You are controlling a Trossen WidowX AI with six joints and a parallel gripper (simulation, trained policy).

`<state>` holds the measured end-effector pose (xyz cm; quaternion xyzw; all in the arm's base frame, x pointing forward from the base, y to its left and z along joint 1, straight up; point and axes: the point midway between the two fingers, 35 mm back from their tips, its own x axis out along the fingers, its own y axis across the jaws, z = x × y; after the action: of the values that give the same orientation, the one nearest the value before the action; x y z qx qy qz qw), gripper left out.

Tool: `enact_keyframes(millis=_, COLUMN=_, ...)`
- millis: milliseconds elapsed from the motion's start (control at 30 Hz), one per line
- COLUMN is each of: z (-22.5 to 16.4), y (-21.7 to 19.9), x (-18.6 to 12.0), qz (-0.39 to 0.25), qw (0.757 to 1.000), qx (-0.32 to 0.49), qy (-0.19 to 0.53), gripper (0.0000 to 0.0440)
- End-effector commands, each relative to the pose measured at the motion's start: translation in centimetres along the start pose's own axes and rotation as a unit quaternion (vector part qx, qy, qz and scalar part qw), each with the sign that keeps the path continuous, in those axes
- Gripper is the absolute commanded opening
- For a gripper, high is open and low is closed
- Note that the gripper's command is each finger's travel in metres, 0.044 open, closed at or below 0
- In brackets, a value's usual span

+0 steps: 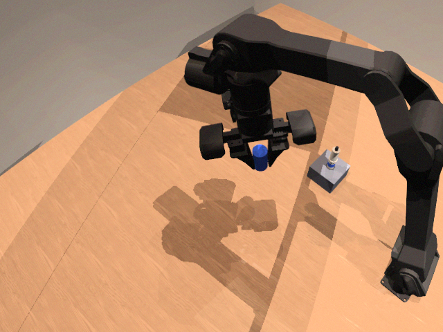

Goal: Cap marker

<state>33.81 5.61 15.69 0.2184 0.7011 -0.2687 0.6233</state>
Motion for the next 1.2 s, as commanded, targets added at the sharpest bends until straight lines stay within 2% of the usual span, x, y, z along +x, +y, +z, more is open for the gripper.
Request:
enact_keyframes(millis=0, z=0.7, y=-1.4, x=-0.7, qz=0.01, qw=1.0, qx=0.01, qy=0.002, gripper=0.003)
enact_keyframes(millis=433, z=3.2, y=-6.4, x=-1.7, qz=0.029, qw=0.998, qx=0.057, qy=0.001, gripper=0.0001)
enact_keyframes(millis=933, z=4.8, y=-12.7, x=-2.0, qz=0.041, qw=0.993, qx=0.113, qy=0.002, gripper=0.0)
enact_keyframes(millis=1167, z=4.4, y=-14.2, x=-1.7, qz=0.042, qw=0.991, qx=0.127, qy=0.01, gripper=0.0)
